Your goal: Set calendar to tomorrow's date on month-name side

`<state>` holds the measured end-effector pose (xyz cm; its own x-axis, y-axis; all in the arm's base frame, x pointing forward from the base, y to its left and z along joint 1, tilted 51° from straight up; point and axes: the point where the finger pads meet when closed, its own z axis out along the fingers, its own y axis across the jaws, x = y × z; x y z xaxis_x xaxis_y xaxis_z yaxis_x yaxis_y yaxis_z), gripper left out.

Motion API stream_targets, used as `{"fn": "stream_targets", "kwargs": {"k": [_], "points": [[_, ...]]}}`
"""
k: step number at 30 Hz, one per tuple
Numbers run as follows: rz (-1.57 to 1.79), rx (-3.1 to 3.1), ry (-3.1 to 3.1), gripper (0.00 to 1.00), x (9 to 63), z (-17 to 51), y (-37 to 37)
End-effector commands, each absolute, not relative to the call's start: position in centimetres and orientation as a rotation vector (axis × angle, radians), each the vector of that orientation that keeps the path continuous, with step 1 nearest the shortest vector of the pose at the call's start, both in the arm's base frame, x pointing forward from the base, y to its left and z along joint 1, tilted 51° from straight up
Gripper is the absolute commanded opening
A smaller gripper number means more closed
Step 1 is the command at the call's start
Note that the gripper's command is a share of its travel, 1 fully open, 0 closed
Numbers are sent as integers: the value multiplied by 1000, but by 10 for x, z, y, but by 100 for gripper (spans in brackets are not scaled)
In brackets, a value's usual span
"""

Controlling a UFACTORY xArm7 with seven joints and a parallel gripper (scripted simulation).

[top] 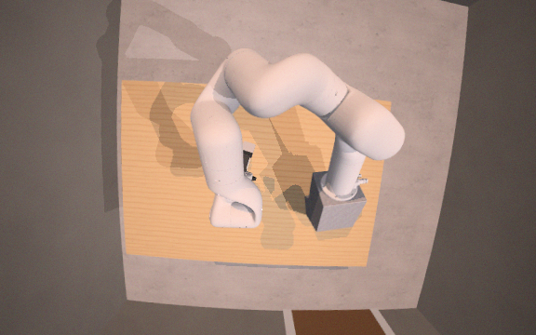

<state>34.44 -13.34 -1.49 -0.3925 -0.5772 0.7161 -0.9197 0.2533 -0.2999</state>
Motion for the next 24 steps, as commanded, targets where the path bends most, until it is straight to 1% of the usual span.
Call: {"fn": "stream_targets", "kwargs": {"k": [1,24], "points": [[977,1361,-2065,27,345,-19,-136],[977,1361,-2065,27,346,-54,-179]]}}
